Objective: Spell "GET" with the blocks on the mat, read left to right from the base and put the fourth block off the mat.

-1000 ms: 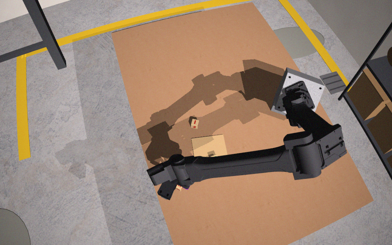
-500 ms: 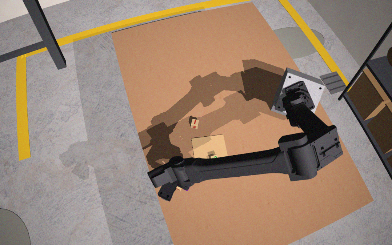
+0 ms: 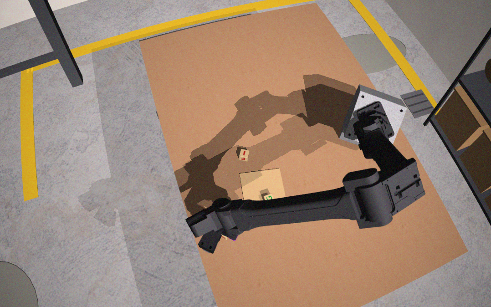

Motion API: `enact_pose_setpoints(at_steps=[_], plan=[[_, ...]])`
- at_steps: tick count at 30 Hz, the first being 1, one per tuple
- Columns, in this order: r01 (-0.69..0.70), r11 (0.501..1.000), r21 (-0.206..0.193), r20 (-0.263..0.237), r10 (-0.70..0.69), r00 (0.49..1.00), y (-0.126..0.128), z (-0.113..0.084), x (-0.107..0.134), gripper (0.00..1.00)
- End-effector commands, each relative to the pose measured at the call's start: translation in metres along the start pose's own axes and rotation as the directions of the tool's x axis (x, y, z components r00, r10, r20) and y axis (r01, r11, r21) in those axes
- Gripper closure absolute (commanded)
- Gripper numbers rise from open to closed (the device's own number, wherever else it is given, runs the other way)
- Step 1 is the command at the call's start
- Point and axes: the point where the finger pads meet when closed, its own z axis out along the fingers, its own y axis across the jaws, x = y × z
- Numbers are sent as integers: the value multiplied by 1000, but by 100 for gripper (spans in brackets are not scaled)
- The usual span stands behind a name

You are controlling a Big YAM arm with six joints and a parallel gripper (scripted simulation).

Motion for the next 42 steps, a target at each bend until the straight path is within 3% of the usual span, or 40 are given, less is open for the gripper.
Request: enact_pose_setpoints(at_steps=[1,5,34,42], plan=[[2,1000,4,15,-2,1000,-1,5,-9,36],[5,1000,18,27,-6,1000,-3,-2,-13,36],[5,1000,13,24,-5,1000,-2,1,-12,36],[1,1000,5,14,-1,1000,-1,14,-8,36]])
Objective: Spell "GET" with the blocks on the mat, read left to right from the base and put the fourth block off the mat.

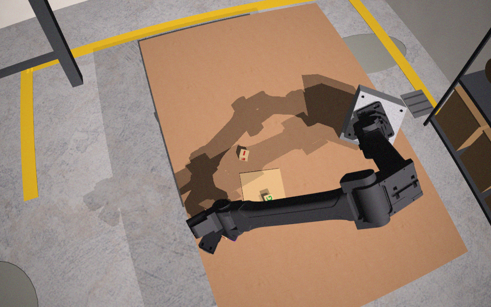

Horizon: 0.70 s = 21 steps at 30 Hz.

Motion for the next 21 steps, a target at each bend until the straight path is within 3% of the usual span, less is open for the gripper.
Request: enact_pose_setpoints(at_steps=[1,16,21], plan=[[2,1000,5,15,-2,1000,-1,7,-9,36],[11,1000,11,27,-11,1000,-4,31,-17,36],[15,999,28,43,-16,999,-7,22,-23,36]])
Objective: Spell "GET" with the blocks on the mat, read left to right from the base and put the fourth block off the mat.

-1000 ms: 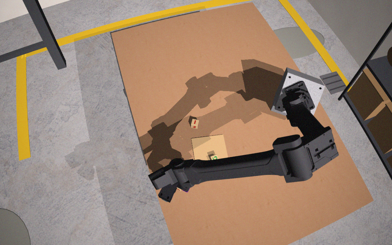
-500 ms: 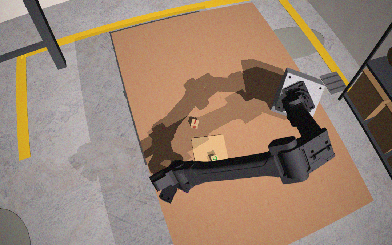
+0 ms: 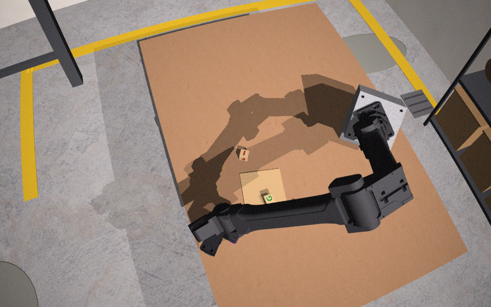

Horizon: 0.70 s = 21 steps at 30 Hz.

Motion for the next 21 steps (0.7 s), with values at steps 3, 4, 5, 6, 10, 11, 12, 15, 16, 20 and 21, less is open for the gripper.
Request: enact_pose_setpoints(at_steps=[3,4,5,6,10,11,12,15,16,20,21], plan=[[10,1000,23,37,-11,999,-5,-7,-18,36],[10,1000,23,37,-11,999,-5,-7,-18,36],[10,1000,23,37,-10,999,-5,-7,-18,36],[10,1000,23,37,-11,999,-5,-7,-18,36],[10,1000,23,37,-11,999,-5,-7,-18,36],[10,1000,23,37,-11,999,-5,-7,-18,36],[10,1000,23,37,-11,999,-5,-7,-18,36],[10,1000,23,37,-11,999,-5,-7,-18,36],[10,1000,23,37,-11,999,-5,-7,-18,55],[10,1000,23,37,-11,999,-5,-7,-18,55],[10,1000,23,37,-11,999,-5,-7,-18,55]])
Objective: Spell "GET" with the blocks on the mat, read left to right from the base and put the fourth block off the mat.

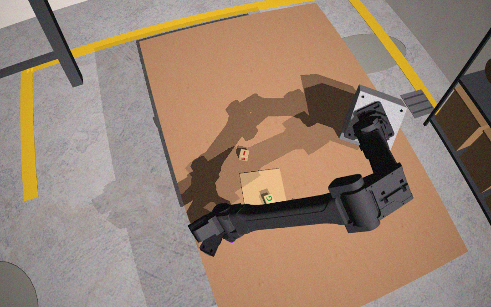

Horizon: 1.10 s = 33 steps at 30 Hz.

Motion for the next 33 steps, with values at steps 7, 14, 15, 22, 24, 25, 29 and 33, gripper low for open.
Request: enact_pose_setpoints(at_steps=[7,14,15,22,24,25,29,33], plan=[[12,1000,21,33,-12,999,-4,-7,-17,55],[12,1000,21,33,-12,999,-4,-7,-17,74],[12,1000,21,34,-12,999,-4,-7,-17,74],[12,1000,21,34,-12,999,-4,-7,-17,74],[12,1000,21,34,-12,999,-4,-7,-17,74],[12,1000,21,34,-12,999,-4,-7,-17,74],[12,1000,21,34,-12,999,-4,-7,-17,74],[12,1000,21,33,-12,999,-4,-7,-17,74]])
